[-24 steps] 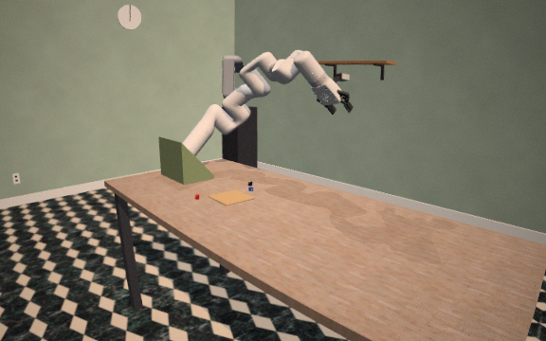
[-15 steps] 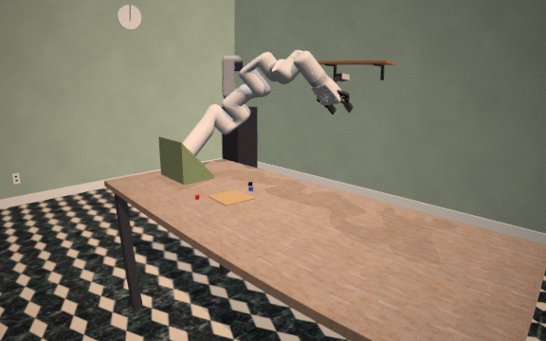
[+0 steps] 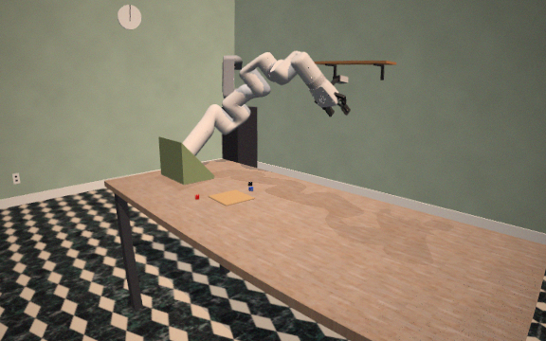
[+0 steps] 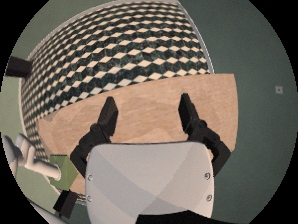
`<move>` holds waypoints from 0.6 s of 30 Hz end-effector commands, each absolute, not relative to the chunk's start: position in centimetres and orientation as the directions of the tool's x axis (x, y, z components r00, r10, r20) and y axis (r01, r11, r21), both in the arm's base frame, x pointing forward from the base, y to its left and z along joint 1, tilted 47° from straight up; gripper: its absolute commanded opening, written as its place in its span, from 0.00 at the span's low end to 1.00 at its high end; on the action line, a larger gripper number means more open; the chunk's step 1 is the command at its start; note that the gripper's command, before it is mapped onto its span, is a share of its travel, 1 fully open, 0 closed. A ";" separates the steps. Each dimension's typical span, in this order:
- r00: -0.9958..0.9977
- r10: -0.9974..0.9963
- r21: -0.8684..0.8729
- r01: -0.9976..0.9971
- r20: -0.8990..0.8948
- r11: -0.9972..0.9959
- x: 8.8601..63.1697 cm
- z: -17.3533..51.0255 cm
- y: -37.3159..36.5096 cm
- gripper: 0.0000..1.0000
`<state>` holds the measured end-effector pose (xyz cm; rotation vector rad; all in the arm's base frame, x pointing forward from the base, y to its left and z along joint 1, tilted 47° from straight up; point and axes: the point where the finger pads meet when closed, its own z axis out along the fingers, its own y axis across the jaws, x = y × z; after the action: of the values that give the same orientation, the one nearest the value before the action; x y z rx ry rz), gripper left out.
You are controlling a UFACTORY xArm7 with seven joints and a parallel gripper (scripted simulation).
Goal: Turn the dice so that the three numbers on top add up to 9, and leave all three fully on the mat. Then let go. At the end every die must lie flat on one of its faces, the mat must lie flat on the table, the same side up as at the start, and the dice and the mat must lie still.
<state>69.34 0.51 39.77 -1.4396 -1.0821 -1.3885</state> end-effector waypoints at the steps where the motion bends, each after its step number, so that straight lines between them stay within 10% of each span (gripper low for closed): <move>1: 0.174 0.059 -0.145 0.932 0.983 -0.331 69.4 33.6 -1.6 1.00; 18: 0.595 0.089 -0.489 0.729 0.799 -0.479 64.7 16.8 -7.0 1.00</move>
<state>66.55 -5.16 21.56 -1.8354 -0.7528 -1.0151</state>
